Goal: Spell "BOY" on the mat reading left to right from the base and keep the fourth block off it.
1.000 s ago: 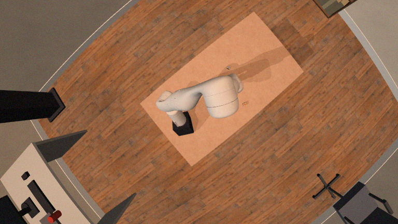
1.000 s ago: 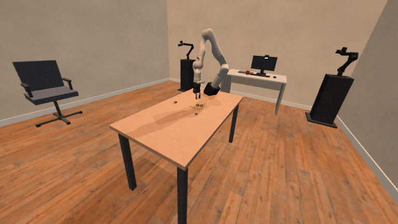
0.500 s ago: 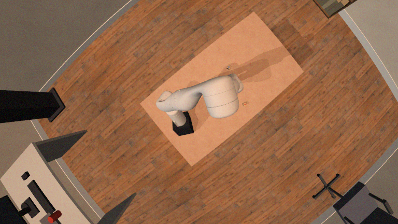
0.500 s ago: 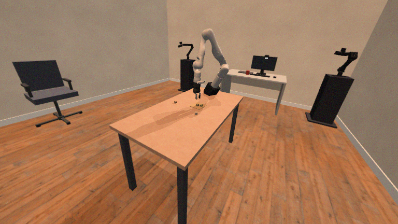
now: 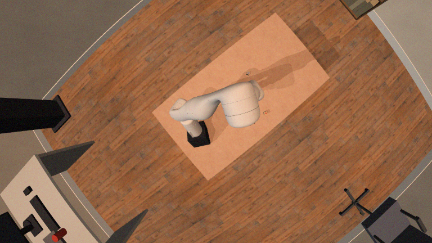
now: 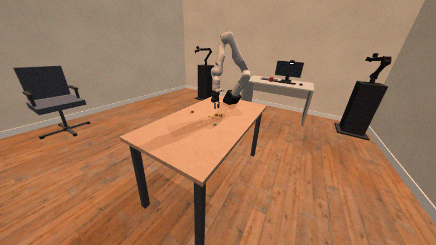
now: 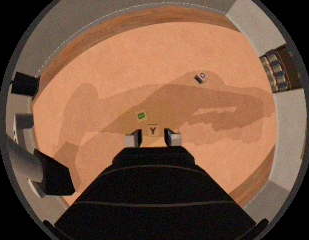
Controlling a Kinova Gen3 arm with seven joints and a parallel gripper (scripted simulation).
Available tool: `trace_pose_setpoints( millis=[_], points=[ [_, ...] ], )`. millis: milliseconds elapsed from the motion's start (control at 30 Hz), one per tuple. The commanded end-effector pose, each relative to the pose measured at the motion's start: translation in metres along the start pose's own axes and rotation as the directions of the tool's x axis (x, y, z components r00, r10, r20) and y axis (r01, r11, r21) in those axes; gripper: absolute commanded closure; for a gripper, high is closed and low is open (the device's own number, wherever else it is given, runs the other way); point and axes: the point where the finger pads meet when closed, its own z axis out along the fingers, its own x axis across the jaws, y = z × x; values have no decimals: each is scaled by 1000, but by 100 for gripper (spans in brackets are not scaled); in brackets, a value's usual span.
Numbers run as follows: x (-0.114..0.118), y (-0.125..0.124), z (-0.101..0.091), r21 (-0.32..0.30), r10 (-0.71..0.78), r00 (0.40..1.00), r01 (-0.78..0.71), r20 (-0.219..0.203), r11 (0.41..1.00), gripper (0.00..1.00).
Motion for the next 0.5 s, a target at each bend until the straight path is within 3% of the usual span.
trace_pose_setpoints(
  millis=[0, 467],
  points=[
    [0, -1, 3, 1, -2, 1000, 2, 2, 1000, 21],
    [0, -1, 18, 1, -2, 1000, 2, 2, 1000, 21]
  ],
)
